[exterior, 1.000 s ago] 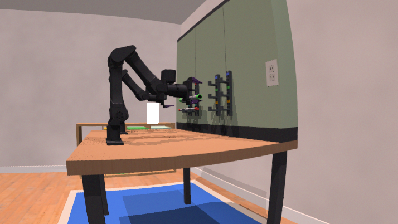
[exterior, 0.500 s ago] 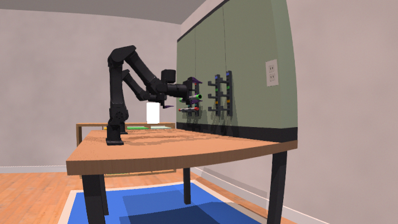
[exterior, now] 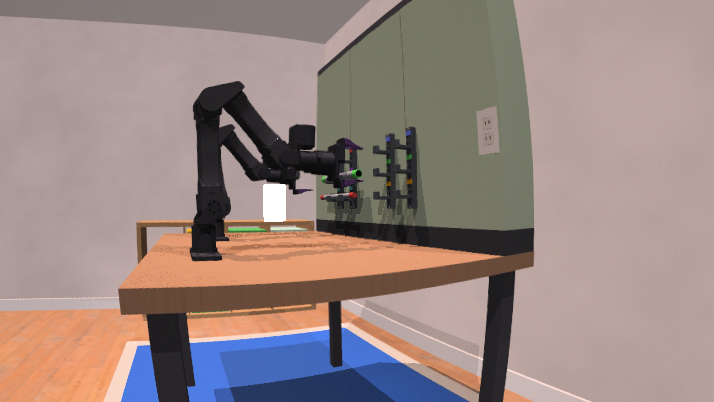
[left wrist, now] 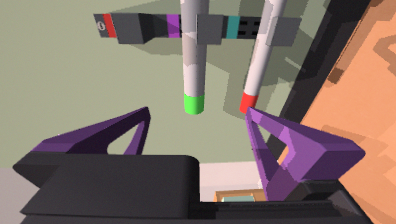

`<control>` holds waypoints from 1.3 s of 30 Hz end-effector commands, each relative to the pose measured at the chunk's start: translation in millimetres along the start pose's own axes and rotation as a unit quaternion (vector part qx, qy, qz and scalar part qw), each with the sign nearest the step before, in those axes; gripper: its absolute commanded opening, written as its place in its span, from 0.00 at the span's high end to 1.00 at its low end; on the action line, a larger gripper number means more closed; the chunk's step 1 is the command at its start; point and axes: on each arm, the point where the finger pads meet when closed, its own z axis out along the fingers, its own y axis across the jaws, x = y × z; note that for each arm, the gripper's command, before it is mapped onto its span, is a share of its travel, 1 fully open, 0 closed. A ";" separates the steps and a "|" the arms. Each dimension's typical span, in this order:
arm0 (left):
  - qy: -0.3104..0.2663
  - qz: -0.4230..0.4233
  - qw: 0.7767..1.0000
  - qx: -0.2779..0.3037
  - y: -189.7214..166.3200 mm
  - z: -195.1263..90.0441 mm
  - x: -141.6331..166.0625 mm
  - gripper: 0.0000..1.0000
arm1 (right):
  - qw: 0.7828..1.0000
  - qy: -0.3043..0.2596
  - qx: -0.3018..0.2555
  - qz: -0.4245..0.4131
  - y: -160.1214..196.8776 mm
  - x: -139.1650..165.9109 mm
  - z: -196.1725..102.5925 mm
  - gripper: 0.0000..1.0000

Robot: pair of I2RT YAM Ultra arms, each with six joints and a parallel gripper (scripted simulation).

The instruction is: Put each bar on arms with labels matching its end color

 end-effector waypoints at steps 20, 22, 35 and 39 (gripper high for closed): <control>0.002 0.010 1.000 -0.028 21.1 5.9 10.1 0.00 | 1.000 0.000 0.010 0.003 -4.2 -2.1 0.3 0.00; 0.002 0.010 1.000 -0.028 20.8 5.8 10.6 0.00 | 1.000 0.000 0.010 0.003 -4.2 -2.1 0.3 0.00; 0.002 0.010 1.000 -0.028 20.2 5.3 9.5 0.00 | 1.000 0.000 0.010 0.003 -4.2 -2.1 0.3 0.00; 0.002 0.010 1.000 -0.028 20.0 5.2 9.0 0.00 | 1.000 0.000 0.010 0.003 -4.2 -2.1 0.3 0.00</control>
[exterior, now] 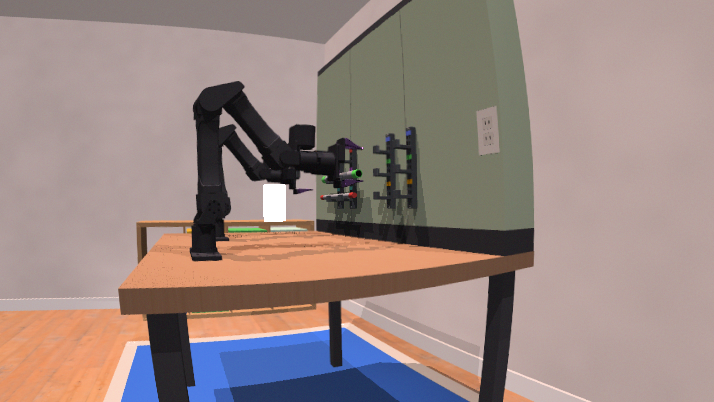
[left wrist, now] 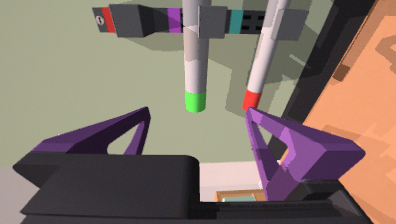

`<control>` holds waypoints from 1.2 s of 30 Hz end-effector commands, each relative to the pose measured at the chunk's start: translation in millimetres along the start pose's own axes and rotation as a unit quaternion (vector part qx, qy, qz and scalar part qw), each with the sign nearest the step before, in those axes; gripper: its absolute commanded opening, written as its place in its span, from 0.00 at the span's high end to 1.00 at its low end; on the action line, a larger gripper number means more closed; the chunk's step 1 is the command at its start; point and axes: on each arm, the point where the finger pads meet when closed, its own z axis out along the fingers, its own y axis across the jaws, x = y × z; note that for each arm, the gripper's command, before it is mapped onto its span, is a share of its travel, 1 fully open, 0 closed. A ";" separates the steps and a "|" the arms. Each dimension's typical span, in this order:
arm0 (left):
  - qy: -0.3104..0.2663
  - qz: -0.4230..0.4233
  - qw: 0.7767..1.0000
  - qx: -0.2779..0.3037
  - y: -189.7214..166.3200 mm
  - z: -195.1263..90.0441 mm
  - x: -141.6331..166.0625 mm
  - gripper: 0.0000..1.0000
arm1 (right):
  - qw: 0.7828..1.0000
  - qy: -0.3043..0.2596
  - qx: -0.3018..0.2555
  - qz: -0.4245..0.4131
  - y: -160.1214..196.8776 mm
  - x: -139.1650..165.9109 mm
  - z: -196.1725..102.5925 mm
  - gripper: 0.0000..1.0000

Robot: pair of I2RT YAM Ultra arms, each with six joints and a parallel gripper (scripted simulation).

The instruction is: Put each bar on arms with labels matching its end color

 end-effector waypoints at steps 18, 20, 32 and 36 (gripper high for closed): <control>0.002 0.009 1.000 -0.025 17.7 21.8 1.0 0.00 | 1.000 0.000 0.010 0.003 -4.2 -2.1 0.3 0.00; 0.002 0.009 1.000 -0.025 17.7 21.8 1.0 0.00 | 1.000 0.000 0.010 0.003 -4.2 -2.1 0.3 0.00; 0.002 0.009 1.000 -0.025 22.2 37.7 1.0 0.00 | 1.000 0.000 0.010 0.003 -4.2 -2.1 0.3 0.00; 0.002 0.009 1.000 -0.025 23.3 41.7 1.0 0.00 | 1.000 0.000 0.010 0.003 -4.2 -2.1 0.3 0.00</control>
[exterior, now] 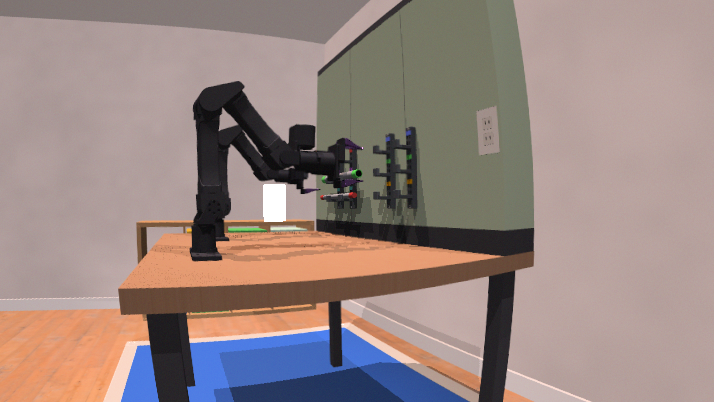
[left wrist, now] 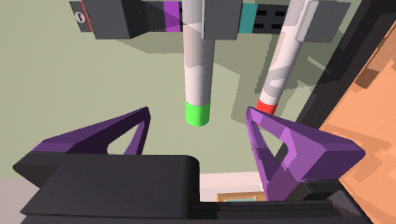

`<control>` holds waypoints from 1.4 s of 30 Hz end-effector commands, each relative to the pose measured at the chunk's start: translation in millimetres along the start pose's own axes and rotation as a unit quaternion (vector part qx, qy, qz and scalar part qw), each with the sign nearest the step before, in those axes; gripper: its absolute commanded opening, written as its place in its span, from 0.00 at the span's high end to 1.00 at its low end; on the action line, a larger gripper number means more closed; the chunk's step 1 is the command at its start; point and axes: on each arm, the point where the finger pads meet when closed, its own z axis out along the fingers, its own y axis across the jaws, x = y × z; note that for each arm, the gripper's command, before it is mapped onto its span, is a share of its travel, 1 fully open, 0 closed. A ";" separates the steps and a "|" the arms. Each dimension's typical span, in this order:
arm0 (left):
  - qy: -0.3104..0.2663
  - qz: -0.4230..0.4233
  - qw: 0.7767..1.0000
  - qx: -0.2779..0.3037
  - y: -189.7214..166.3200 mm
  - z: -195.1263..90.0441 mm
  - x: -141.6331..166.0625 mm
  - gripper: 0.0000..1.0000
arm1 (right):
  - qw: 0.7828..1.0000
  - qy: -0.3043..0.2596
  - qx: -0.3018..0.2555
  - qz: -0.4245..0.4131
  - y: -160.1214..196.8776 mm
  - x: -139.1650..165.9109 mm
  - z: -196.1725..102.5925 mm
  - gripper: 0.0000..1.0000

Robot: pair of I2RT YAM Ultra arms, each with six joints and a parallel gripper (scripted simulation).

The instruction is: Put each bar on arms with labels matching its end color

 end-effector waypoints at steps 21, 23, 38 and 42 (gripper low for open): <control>-0.002 0.008 1.000 -0.024 19.0 31.2 -2.3 0.00 | 1.000 0.000 0.010 0.003 -4.2 -2.1 0.3 0.00; -0.002 0.008 1.000 -0.024 19.7 33.9 -2.3 0.00 | 1.000 0.000 0.010 0.003 -4.2 -2.1 0.3 0.00; -0.002 0.008 1.000 -0.024 21.8 47.8 -3.6 0.00 | 1.000 0.000 0.010 0.003 -4.2 -2.1 0.3 0.00; -0.002 0.008 1.000 -0.024 20.6 48.8 -5.1 0.00 | 1.000 0.000 0.010 0.003 -4.2 -2.1 0.3 0.00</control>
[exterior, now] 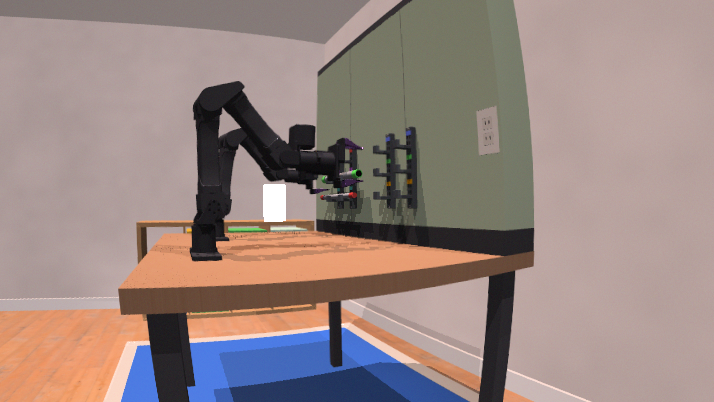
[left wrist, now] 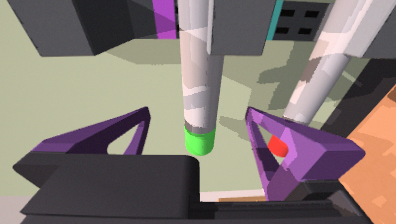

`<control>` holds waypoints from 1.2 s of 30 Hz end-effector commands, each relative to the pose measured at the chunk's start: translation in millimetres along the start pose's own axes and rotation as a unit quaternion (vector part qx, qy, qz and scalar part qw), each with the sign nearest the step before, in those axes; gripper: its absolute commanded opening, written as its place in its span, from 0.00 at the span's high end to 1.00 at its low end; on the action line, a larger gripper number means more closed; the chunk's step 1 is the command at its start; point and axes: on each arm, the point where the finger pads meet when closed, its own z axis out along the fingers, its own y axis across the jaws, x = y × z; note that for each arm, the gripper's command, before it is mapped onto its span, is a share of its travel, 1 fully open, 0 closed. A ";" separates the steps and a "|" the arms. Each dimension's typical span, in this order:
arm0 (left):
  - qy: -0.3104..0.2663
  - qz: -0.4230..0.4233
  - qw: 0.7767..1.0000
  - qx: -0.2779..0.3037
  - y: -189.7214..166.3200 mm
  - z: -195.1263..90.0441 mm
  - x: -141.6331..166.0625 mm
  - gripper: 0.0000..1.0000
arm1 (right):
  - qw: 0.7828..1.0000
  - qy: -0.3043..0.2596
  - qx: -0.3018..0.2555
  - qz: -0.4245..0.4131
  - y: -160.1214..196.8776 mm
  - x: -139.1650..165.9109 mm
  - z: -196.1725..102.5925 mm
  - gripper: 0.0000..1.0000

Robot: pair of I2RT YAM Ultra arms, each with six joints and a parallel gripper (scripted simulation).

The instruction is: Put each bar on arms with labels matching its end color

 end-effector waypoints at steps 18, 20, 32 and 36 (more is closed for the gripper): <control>-0.003 0.006 1.000 -0.023 17.3 6.9 -7.5 0.00 | 1.000 0.000 0.010 0.003 -4.2 -2.1 0.3 0.00; -0.003 0.006 1.000 -0.023 17.6 6.7 -7.5 0.00 | 1.000 0.000 0.010 0.003 -4.2 -2.1 0.3 0.00; -0.003 0.006 1.000 -0.023 19.2 6.0 -7.8 0.00 | 1.000 0.000 0.010 0.003 -4.2 -2.1 0.3 0.00; -0.003 0.006 1.000 -0.023 19.9 5.7 -7.9 0.00 | 1.000 0.000 0.010 0.003 -4.2 -2.1 0.3 0.00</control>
